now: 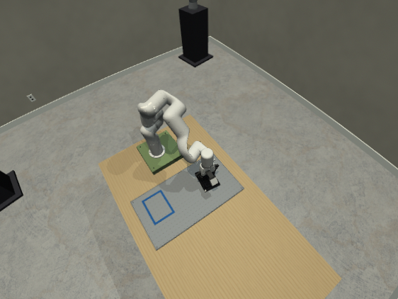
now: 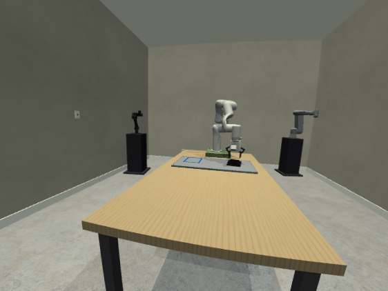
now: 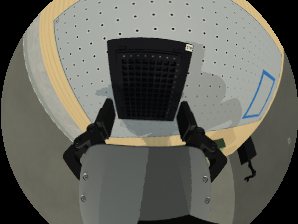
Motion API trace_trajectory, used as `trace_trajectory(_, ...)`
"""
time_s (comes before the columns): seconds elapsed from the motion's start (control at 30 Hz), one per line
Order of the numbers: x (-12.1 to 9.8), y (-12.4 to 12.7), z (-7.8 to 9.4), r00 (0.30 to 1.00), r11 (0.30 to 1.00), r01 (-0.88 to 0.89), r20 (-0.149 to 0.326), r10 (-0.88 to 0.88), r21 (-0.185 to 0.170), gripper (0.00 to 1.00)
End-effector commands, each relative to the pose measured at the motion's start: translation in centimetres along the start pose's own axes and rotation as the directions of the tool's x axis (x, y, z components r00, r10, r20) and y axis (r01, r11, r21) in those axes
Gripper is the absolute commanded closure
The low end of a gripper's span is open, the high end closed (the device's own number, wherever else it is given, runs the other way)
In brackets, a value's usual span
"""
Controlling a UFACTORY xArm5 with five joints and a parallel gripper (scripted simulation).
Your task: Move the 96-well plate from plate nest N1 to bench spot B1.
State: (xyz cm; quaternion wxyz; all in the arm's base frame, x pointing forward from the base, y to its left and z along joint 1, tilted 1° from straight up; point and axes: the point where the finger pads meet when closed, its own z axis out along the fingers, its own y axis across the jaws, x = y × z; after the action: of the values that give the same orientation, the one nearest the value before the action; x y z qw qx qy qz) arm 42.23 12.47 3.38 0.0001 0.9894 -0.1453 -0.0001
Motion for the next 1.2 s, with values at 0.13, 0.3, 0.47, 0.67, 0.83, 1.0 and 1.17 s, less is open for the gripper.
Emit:
trace_trajectory(0.13,0.1,-0.1,1.2,1.000,1.000,0.000,-0.003,0.000,0.002,0.00)
trace_trajectory(0.3,0.1,-0.1,1.7,1.000,1.000,0.000,-0.003,0.000,0.002,0.00)
trace_trajectory(0.47,0.1,-0.1,1.7,1.000,1.000,0.000,-0.003,0.000,0.002,0.00)
trace_trajectory(0.67,0.1,-0.1,1.8,1.000,1.000,0.000,-0.003,0.000,0.002,0.00)
trace_trajectory(0.83,0.1,-0.1,2.0,1.000,1.000,0.000,-0.003,0.000,0.002,0.00)
trace_trajectory(1.0,0.1,-0.1,2.3,1.000,1.000,0.000,-0.003,0.000,0.002,0.00)
trace_trajectory(1.17,0.1,0.0,2.6,1.000,1.000,0.000,-0.003,0.000,0.002,0.00)
